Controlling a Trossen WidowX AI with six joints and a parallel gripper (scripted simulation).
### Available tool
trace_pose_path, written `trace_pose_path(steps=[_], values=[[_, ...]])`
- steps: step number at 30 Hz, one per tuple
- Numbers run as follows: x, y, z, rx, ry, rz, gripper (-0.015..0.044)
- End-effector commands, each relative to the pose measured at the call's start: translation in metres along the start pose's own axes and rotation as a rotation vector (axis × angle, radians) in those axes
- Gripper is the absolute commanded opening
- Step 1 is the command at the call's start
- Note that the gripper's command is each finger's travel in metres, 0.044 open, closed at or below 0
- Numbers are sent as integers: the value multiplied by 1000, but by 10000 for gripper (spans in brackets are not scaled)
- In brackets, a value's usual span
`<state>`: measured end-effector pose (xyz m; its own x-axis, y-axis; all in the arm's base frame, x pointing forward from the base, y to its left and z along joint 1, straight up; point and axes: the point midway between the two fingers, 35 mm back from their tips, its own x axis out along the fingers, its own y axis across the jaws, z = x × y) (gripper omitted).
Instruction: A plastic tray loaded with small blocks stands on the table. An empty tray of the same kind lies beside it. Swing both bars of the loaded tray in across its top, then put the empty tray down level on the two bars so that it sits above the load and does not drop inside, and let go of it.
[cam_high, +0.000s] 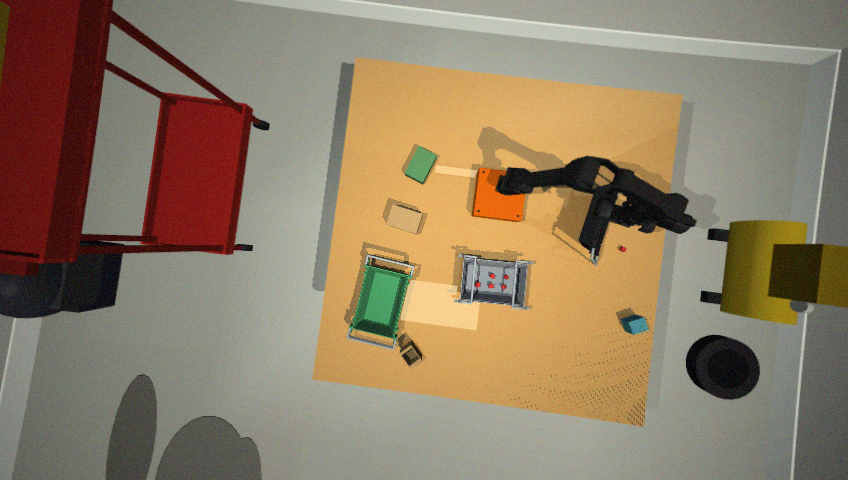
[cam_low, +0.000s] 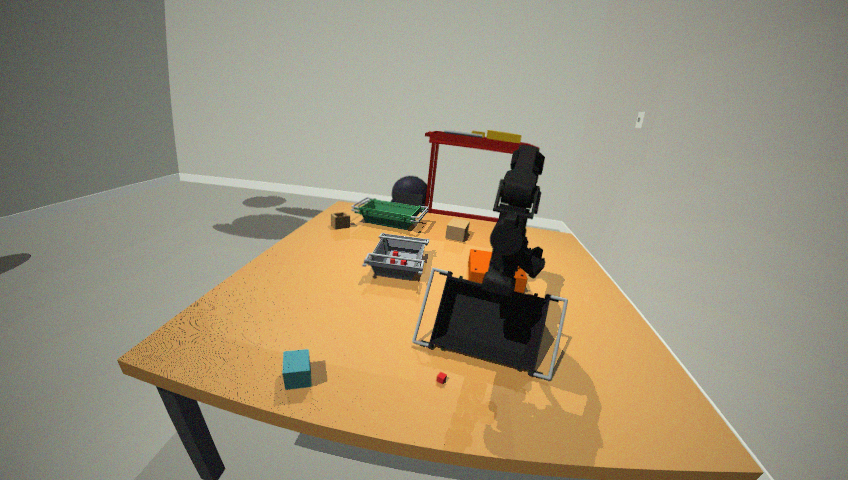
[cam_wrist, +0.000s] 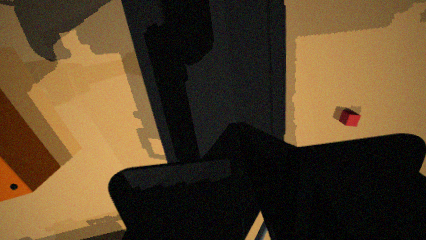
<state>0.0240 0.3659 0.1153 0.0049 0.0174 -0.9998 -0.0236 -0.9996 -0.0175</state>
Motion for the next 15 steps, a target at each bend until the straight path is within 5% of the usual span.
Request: trace_pose_path(steps=[1,15], values=[[-1,4,0,-5,2,-10,0],[-1,26,0,-5,2,-8,0]])
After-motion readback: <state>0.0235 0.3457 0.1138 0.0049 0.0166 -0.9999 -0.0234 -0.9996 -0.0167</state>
